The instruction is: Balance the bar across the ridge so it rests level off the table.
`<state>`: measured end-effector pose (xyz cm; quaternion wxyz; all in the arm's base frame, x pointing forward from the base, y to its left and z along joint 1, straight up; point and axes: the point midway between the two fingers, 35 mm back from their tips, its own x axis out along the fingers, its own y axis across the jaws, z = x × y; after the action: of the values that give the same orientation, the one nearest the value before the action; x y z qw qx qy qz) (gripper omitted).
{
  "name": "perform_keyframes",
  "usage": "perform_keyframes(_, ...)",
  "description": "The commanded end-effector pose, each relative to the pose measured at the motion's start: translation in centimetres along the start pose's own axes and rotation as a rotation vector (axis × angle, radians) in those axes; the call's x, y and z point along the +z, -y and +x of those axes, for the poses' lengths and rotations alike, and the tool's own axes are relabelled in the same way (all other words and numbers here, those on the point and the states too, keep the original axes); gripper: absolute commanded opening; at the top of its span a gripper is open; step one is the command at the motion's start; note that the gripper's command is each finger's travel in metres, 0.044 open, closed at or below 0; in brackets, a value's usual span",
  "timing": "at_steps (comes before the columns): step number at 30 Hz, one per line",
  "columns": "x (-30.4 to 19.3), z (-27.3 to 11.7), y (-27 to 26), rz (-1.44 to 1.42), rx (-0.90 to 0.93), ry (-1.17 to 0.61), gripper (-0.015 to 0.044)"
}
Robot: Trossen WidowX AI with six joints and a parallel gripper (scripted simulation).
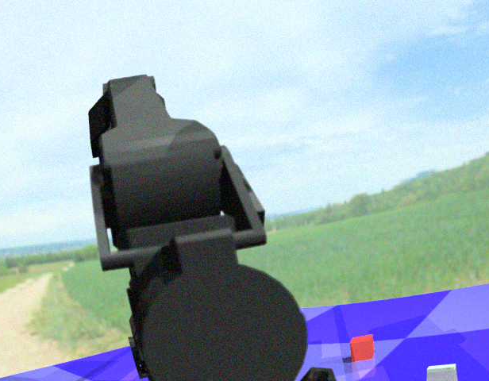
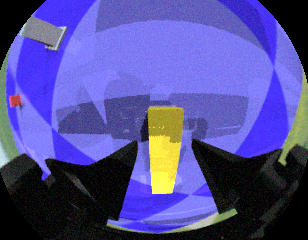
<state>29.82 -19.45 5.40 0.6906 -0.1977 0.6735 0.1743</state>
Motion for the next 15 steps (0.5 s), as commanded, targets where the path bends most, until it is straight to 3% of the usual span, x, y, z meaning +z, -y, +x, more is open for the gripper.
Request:
perform_keyframes(1,0.01,0.21,-0.11,-0.004,0.005,0.002,0.0315)
perform_keyframes(10,0.01,0.21,-0.11,-0.004,0.005,0.002,0.0315)
perform_keyframes(15,-0.04,0.15,-0.09,0.0,0.003,-0.002,0.0184)
